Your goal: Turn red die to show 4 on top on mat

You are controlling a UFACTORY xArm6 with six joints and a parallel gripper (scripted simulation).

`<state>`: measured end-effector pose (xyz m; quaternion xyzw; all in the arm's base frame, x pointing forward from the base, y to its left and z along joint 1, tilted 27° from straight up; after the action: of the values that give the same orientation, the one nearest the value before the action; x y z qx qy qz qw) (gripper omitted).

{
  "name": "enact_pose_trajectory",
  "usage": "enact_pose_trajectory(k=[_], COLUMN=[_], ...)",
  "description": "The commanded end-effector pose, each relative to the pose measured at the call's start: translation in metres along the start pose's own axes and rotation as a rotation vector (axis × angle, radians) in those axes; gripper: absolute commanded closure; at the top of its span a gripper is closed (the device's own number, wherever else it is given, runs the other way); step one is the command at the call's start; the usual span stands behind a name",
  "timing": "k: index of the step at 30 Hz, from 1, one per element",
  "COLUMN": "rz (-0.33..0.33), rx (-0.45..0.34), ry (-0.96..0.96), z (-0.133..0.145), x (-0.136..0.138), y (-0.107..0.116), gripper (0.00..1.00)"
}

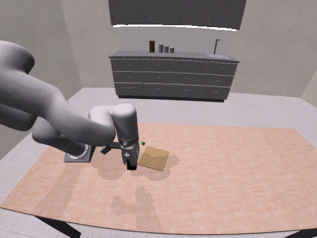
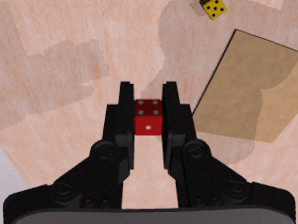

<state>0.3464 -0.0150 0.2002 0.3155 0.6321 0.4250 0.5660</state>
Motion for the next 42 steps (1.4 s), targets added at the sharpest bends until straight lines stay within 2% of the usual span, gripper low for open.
enact_pose_trajectory(k=[1, 11, 19, 22, 24, 36, 38, 42], rz=[0.0, 0.0, 0.0, 0.0, 0.0, 0.0, 0.0, 0.0], rx=[-0.003, -0.004, -0.004, -0.004, -0.005, -0.005, -0.005, -0.006], ry=[0.0, 0.089, 0.348, 0.367, 0.477, 0.812, 0.812, 0.965], z=[0.001, 0.004, 0.014, 0.015, 0.019, 0.032, 0.032, 0.037], x=[0.0, 0.002, 0.009, 0.01, 0.013, 0.024, 0.024, 0.029], y=[0.002, 0.002, 0.003, 0.004, 0.004, 0.005, 0.005, 0.005], gripper=[0.89, 0.89, 0.89, 0.89, 0.89, 0.89, 0.89, 0.89])
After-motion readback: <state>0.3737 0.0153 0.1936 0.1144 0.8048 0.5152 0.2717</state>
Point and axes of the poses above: the point where the finger pads meet when closed, its own y axis back along the fingers, its own x axis across the jaws, z = x × y, the point moved 7 cm from there along y, back along the fingers, and after that the axes turned 6 degrees about y, right-handed, at the moved point
